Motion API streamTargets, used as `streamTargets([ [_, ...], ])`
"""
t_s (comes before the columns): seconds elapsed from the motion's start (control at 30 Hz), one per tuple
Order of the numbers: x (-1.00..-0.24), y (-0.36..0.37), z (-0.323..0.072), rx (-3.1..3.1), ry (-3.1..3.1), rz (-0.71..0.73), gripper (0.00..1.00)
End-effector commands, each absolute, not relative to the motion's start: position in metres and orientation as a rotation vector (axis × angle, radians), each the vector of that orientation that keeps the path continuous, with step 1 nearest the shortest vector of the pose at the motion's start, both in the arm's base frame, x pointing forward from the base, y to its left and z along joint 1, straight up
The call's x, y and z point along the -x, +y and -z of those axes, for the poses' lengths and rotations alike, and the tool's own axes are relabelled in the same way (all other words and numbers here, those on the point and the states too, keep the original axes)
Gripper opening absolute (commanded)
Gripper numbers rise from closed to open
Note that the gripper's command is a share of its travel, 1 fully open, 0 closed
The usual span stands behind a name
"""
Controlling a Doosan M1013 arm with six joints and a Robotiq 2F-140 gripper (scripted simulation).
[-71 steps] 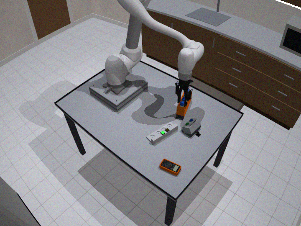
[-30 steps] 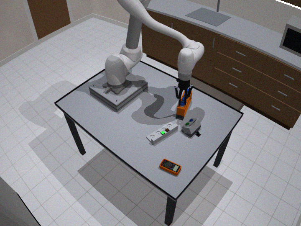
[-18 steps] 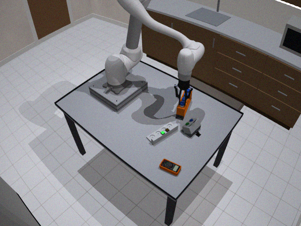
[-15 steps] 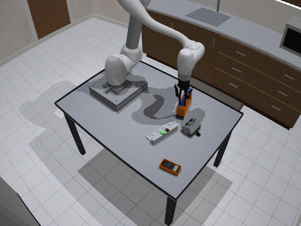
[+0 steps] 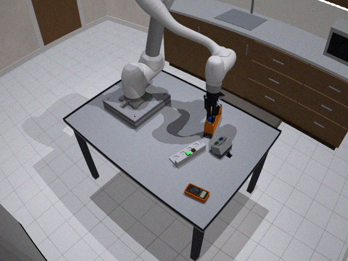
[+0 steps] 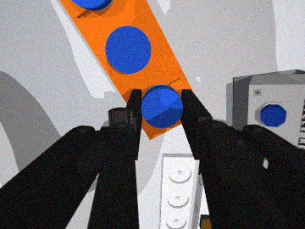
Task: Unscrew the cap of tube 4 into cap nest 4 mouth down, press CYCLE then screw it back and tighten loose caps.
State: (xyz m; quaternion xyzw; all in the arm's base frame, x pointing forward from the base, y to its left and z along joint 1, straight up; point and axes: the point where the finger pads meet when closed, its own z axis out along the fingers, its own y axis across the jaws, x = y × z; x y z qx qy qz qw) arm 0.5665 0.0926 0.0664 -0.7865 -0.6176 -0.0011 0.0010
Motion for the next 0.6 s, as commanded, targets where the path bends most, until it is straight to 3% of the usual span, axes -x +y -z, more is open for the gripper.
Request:
streamTargets([
  [0.0,-0.5669,0.0928,-0.0666,2.475,-1.936,0.002,0.41],
  [0.4,-0.5670,0.0928,-0.0667,2.475,-1.936,0.002,0.41],
  [0.57,-0.5669,0.0928,-0.0670,2.089,-2.348,0.001,0.41],
])
